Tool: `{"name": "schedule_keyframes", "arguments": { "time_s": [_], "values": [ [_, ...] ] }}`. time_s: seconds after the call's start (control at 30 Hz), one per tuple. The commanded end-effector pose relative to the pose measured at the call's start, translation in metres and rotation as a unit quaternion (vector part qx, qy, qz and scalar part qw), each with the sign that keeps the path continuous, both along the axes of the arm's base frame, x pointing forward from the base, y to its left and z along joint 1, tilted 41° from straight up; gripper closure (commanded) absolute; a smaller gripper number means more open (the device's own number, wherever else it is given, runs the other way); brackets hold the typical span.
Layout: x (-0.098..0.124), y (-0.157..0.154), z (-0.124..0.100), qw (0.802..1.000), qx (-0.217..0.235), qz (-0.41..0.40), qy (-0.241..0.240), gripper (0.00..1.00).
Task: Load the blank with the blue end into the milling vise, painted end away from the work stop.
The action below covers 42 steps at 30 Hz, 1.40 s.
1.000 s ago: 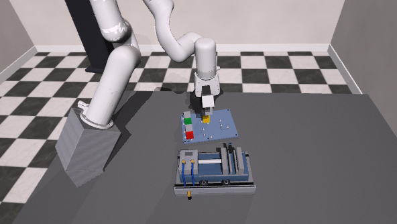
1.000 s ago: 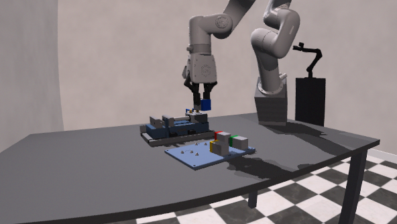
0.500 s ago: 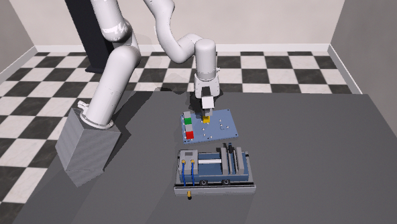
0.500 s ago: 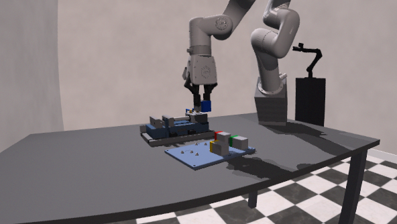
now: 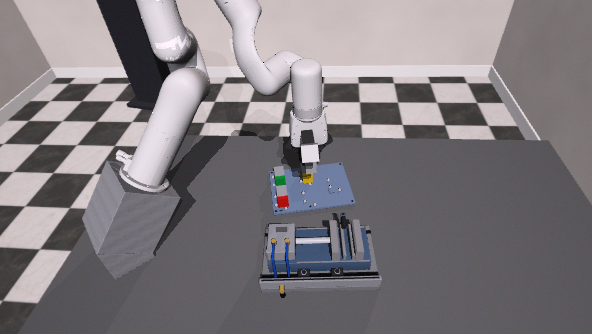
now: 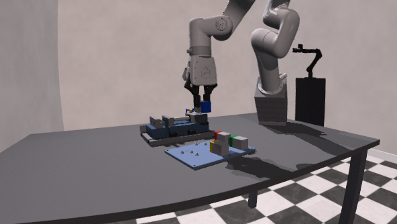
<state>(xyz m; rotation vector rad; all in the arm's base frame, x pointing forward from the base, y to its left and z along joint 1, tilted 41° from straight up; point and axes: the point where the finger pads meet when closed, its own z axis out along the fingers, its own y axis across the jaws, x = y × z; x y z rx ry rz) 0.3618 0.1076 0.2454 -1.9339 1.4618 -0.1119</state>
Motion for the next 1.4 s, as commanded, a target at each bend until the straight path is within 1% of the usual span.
{"name": "schedule_keyframes", "arguments": {
  "time_s": [0.0,0.97,1.3,1.37],
  "values": [
    [0.0009,0.0002,0.0008,1.0,0.0,0.0,-0.001,1.0],
    [0.0017,0.0009,-0.0005,1.0,0.0,0.0,-0.001,1.0],
    [0.0022,0.0014,-0.0013,0.993,-0.053,0.086,-0.056,1.0],
    [0.0022,0.0014,-0.0013,0.993,-0.053,0.086,-0.056,1.0]
  ]
}}
